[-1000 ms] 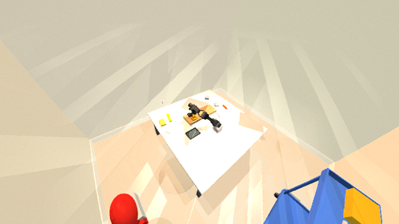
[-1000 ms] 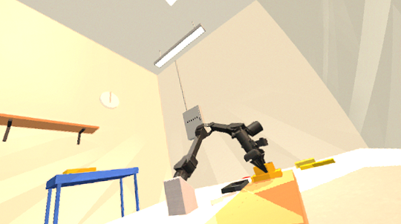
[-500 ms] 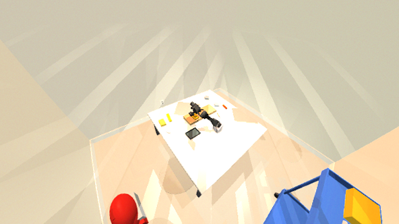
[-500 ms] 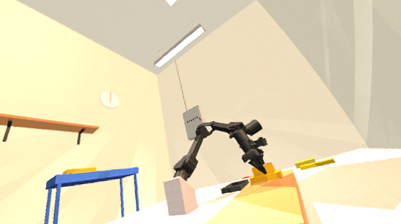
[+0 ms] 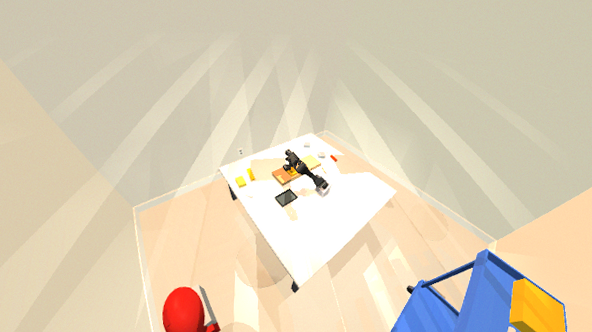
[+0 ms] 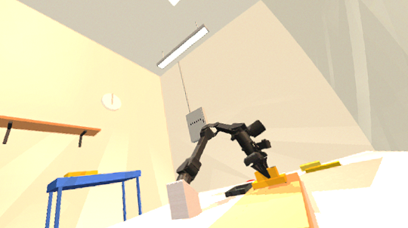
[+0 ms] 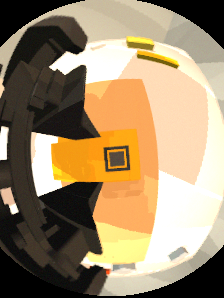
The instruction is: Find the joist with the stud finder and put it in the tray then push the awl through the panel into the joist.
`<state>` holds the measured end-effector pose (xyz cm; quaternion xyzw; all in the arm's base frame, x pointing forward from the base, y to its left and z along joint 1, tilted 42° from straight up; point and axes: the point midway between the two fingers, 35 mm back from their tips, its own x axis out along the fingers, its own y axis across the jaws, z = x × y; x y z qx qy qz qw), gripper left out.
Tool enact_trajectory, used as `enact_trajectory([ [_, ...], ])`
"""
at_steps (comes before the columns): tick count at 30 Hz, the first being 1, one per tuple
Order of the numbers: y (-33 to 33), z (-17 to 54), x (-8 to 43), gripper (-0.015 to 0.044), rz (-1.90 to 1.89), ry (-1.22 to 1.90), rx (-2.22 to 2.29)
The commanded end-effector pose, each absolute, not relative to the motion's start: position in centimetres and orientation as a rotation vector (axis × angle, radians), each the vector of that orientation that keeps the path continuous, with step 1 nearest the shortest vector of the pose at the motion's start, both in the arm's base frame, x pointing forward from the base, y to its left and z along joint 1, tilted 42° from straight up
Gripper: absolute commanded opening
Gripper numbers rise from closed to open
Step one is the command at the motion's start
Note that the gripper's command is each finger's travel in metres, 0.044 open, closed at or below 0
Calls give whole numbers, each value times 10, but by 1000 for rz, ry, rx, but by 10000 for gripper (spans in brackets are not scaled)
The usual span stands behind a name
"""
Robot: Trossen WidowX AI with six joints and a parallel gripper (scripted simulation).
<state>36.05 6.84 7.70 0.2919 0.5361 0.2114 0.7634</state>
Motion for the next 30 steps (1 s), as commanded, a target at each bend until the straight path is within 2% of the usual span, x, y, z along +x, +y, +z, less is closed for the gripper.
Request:
enact_trajectory([
  [1,62,70,360,0,459,1167,635],
  [30,20,32,361,0,457,1168,633],
])
